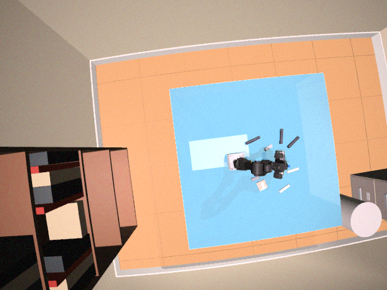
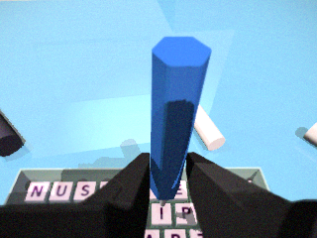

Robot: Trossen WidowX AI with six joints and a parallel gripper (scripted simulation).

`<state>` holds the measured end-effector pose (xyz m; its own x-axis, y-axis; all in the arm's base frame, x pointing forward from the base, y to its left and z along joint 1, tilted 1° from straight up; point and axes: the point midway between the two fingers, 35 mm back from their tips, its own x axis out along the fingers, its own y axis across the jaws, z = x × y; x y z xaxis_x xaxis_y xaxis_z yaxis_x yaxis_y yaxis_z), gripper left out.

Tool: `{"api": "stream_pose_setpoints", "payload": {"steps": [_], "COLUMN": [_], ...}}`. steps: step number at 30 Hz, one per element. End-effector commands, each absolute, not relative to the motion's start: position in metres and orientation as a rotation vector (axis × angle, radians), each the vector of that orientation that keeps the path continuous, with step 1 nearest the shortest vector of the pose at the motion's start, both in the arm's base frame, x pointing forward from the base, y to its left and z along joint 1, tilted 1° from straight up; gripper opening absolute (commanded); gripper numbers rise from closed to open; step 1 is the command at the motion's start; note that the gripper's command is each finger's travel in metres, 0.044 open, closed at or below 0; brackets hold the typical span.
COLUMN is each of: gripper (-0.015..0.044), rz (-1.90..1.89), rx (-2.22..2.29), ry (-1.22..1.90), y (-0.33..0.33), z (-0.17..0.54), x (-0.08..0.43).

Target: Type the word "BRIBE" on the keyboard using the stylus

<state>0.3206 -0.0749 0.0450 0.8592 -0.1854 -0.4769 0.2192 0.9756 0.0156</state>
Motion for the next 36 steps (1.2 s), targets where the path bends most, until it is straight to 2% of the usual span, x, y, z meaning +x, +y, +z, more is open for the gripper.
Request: {"api": "stream_pose_setpoints", "payload": {"steps": [1,36], "gripper": [0.0081,0.0081], "rz": [-0.217,-0.217], "rx": [0.076,0.076], "ry": [0.493,0.494], "y": [-0.075,-0.075], "z": [0.044,0.031], "x": [0.32,0.32]}}
